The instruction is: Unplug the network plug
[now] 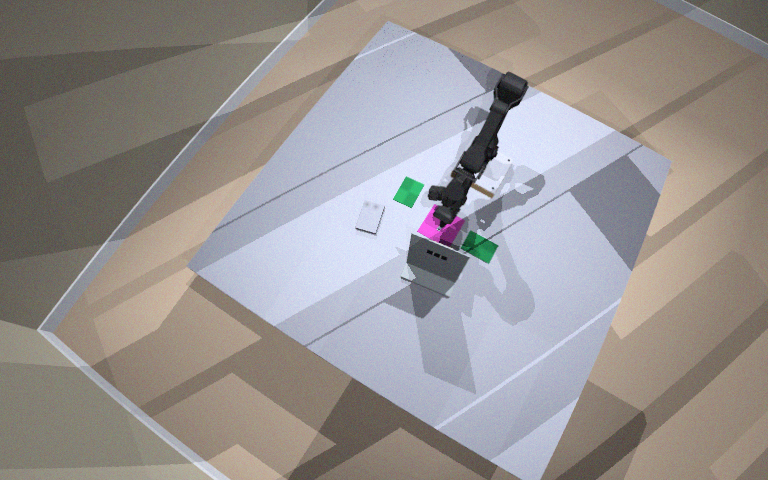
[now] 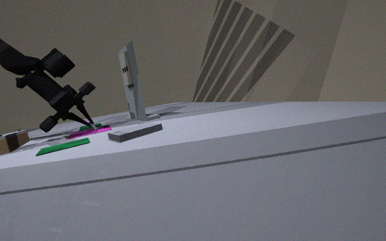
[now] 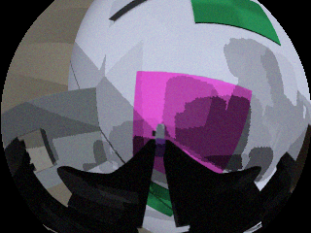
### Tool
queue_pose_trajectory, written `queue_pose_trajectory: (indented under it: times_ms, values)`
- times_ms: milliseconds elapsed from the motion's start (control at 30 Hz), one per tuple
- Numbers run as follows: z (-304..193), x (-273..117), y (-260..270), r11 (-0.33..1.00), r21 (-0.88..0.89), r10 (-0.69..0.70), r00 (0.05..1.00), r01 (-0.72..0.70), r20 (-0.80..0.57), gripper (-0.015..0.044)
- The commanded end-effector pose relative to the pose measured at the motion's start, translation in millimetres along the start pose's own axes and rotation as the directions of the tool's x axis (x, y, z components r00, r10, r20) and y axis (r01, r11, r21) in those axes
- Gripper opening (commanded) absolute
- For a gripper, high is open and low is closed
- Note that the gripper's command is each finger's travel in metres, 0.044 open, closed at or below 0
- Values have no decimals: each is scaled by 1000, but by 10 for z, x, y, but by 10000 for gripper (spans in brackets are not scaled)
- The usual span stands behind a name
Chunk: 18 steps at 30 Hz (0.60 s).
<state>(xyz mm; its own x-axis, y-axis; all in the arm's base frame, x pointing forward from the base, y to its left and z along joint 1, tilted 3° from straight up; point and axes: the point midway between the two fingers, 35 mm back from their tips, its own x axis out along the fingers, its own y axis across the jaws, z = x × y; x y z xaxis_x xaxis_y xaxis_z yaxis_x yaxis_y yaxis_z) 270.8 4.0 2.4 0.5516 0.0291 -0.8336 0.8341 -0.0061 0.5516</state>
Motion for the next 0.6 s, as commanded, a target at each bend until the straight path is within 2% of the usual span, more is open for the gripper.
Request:
queue_pose_trajectory:
  times_ms: [0, 233, 433, 567]
  values:
    - [0, 22, -15, 1000, 5, -7, 1000, 7, 3, 0]
    - [-3, 4, 0, 1000, 0, 0, 1000, 0, 0, 0]
    - [-3, 4, 0, 1000, 0, 0, 1000, 0, 0, 156]
    - [-3, 4, 0, 1000, 0, 0, 1000, 0, 0, 156]
